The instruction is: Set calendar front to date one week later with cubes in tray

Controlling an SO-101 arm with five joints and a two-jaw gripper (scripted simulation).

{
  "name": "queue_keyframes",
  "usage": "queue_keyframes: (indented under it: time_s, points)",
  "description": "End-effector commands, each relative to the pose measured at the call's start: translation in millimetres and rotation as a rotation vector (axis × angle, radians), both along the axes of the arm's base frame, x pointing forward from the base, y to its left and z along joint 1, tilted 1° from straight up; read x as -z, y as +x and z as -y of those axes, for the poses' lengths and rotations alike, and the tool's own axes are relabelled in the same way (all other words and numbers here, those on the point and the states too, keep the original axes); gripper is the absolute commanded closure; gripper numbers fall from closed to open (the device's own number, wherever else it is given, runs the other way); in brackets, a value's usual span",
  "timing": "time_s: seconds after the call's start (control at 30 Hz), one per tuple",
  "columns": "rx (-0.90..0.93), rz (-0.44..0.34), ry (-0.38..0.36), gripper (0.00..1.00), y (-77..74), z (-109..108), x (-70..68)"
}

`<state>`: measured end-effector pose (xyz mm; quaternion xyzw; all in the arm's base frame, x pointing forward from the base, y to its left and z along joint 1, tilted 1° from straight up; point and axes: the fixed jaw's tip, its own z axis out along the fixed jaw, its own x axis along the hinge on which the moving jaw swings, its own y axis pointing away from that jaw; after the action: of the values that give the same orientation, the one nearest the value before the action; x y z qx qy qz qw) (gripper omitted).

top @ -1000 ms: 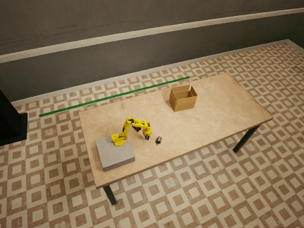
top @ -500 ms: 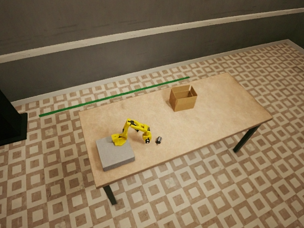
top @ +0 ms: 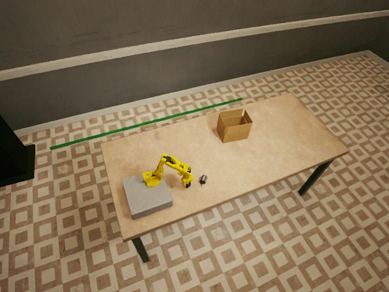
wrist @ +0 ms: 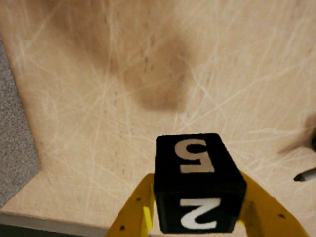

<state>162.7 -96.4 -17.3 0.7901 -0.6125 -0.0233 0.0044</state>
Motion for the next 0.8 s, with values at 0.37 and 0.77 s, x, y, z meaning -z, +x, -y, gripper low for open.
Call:
queue_keyframes:
  time_s: [0.37,0.77]
  points:
    - [-0.306,0.024,0.006,1.0,-13.2,21.1,0.0]
    - [-0.438,0.027,0.012,1.0,-19.7,29.4,0.6]
